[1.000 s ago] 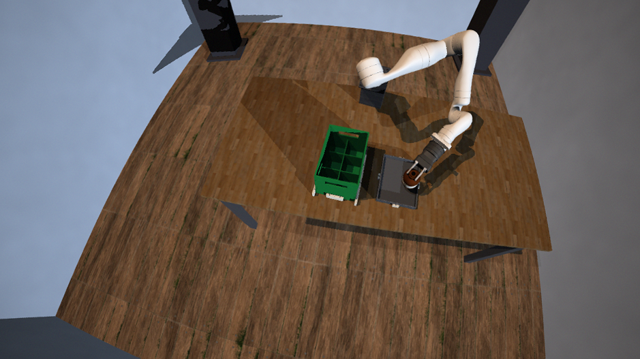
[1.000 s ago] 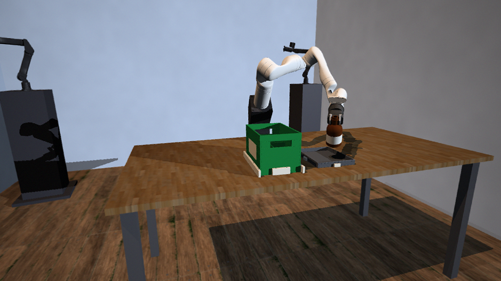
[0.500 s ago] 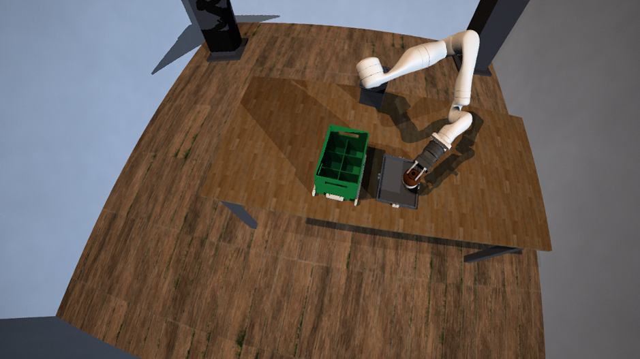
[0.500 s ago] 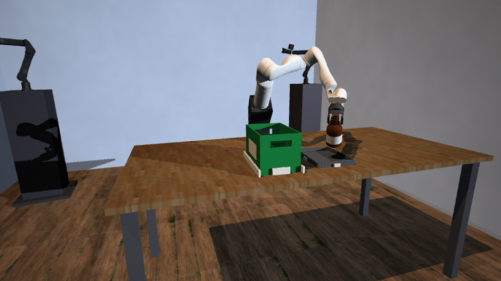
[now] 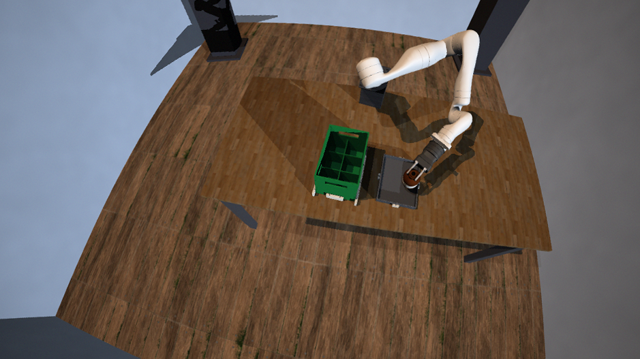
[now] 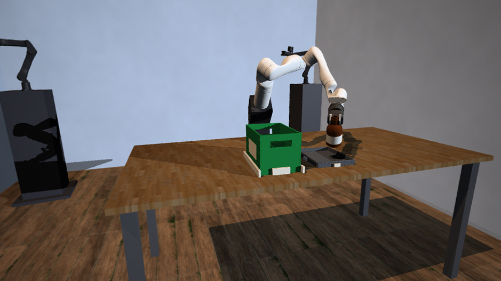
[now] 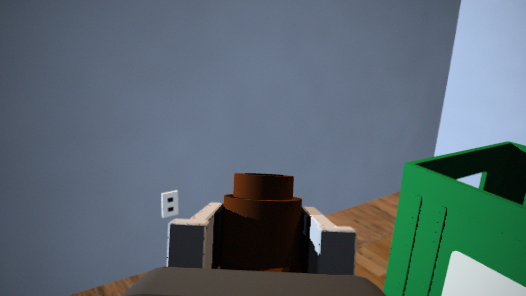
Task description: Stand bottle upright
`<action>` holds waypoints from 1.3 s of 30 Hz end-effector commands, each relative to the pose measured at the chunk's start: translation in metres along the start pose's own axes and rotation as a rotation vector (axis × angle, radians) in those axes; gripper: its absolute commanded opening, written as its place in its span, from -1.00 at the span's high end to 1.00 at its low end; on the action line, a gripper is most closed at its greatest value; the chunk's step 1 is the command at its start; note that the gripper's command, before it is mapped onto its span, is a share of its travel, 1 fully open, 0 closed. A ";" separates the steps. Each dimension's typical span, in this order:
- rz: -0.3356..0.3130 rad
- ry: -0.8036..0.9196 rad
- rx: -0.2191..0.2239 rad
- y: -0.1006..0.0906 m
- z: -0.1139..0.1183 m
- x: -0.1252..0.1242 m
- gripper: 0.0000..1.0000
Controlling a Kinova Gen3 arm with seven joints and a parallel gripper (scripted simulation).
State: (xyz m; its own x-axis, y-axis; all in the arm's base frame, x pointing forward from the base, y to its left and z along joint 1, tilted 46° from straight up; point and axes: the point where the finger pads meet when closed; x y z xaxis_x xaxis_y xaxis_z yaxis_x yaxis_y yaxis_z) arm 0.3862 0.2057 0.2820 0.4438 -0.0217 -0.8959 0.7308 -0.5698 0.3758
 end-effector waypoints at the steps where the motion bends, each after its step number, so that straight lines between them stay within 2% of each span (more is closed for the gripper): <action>1: 0.000 0.001 0.000 0.000 0.000 -0.001 1.00; 24: 0.000 0.001 0.000 0.001 -0.001 0.003 1.00; 39: 0.000 0.001 0.000 0.005 -0.002 0.014 1.00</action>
State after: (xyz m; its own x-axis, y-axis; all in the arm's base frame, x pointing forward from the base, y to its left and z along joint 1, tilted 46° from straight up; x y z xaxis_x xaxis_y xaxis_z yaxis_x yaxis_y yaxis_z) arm 0.3957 0.2044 0.2721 0.4434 -0.0181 -0.8961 0.7326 -0.5688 0.3739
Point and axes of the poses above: the point where the finger pads meet when closed, its own y axis out along the fingers, its own z axis across the jaws, x = y × z, and after that the axes turned 5 degrees about -y, right-handed
